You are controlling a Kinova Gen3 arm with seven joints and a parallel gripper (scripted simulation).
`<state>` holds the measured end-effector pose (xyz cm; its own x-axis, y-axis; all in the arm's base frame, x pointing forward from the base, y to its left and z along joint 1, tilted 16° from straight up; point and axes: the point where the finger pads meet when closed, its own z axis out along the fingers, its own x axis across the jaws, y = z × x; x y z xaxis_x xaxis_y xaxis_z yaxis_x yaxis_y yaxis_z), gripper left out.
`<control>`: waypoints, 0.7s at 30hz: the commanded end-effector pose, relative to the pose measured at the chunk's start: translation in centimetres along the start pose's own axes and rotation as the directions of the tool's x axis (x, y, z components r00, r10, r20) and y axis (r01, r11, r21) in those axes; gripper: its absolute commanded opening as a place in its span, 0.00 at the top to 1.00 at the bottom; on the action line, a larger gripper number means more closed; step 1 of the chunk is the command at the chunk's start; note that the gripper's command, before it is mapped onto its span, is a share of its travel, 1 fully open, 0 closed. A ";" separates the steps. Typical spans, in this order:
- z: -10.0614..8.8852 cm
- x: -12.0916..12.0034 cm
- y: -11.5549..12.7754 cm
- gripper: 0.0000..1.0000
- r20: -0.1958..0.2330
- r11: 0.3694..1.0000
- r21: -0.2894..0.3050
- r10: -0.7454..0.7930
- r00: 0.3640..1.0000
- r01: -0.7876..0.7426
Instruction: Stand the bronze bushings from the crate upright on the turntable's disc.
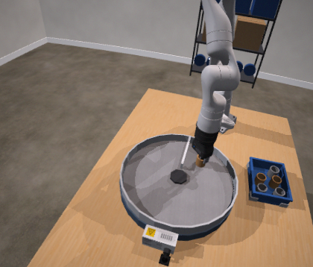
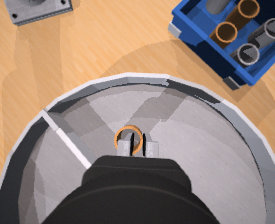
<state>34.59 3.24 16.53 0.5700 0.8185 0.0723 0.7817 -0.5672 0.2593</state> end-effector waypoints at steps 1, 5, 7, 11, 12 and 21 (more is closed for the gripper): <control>-1.5 0.2 0.6 0.62 -0.009 1.000 -0.017 0.005 1.000 -0.005; -3.1 0.2 0.5 0.62 -0.009 1.000 -0.017 0.005 1.000 -0.005; -3.5 0.2 0.5 0.62 -0.009 1.000 -0.017 0.005 1.000 -0.005; -3.5 0.2 0.5 0.62 -0.009 1.000 -0.017 0.005 1.000 -0.005; -3.5 0.2 0.5 0.62 -0.009 1.000 -0.017 0.005 1.000 -0.005; -3.5 0.2 0.5 0.62 -0.009 1.000 -0.017 0.005 1.000 -0.005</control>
<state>34.17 3.38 20.00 0.5716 0.8165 0.0814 0.7748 -0.5697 0.2741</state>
